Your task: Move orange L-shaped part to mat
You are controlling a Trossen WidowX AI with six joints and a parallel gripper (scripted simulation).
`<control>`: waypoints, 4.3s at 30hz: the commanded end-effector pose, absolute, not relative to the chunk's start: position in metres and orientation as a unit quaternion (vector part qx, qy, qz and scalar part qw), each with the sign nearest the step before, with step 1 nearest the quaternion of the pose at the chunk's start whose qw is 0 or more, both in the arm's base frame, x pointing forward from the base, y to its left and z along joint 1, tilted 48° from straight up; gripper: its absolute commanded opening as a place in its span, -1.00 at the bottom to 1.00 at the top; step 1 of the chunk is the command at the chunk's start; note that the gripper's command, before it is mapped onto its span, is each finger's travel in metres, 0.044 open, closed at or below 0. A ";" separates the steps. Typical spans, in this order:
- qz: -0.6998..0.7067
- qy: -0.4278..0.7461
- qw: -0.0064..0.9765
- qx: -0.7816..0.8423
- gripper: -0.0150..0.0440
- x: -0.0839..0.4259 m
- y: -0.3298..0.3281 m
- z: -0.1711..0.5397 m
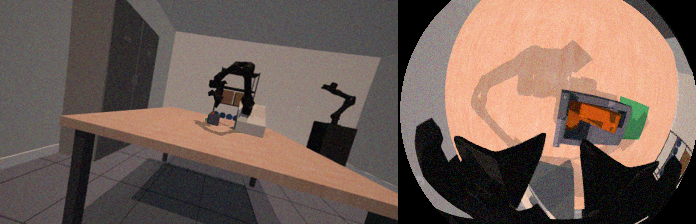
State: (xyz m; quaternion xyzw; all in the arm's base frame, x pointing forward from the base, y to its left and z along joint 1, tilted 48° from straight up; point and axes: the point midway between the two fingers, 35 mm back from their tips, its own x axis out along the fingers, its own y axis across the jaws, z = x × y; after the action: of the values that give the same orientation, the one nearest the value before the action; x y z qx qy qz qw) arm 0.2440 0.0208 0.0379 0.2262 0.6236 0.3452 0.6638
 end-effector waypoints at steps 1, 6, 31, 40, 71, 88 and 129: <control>0.345 0.624 0.664 0.227 0.12 0.244 0.021 0.038; 0.345 0.624 0.664 0.227 0.12 0.244 0.021 0.038; -0.141 0.697 0.364 0.601 0.46 0.268 -0.026 -0.007; -0.195 0.684 0.317 0.628 0.46 0.270 -0.031 -0.013; -0.195 0.683 0.316 0.628 0.46 0.270 0.005 -0.046; -0.194 0.684 0.316 0.629 0.46 0.269 0.025 -0.064; -0.193 0.683 0.319 0.628 -0.49 0.270 0.018 -0.056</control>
State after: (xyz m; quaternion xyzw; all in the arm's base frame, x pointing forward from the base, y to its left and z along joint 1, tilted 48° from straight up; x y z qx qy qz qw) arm 0.2684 0.0219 -0.0605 0.6284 0.6839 -0.1947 0.3153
